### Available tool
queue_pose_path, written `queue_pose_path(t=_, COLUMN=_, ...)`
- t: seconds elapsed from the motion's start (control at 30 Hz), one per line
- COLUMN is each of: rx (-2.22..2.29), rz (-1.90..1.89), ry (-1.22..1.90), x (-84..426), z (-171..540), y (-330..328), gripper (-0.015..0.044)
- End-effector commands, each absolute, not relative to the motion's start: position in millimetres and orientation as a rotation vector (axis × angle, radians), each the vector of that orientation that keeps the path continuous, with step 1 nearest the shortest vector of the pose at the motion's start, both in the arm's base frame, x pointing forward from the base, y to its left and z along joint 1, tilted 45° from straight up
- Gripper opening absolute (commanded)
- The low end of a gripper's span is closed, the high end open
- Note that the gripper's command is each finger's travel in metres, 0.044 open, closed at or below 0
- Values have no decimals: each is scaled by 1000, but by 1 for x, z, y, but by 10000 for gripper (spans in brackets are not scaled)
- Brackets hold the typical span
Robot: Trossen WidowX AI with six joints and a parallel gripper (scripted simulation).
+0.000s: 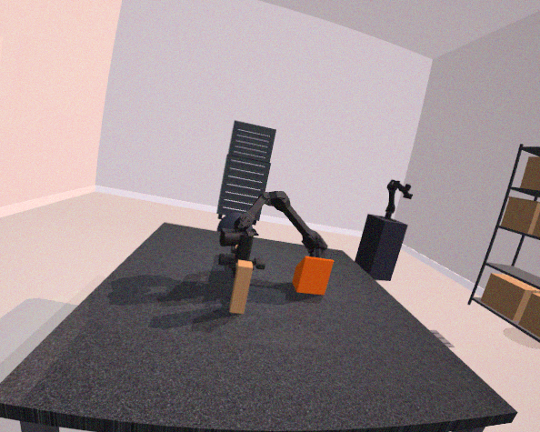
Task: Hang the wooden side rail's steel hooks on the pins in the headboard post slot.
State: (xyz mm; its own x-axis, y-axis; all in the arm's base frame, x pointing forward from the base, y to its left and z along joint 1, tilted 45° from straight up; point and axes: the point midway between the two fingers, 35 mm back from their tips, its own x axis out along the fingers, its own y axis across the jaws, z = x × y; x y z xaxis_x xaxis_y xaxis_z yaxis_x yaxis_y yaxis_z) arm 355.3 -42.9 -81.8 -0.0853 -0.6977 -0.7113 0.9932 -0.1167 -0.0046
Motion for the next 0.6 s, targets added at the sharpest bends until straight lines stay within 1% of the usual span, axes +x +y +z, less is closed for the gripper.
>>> queue_pose_path(t=0.0, rx=659, rz=-1576, ry=596, x=359, z=-79, y=-38, gripper=0)
queue_pose_path(t=0.57, rx=659, rz=-1576, ry=596, x=359, z=-77, y=-36, gripper=0)
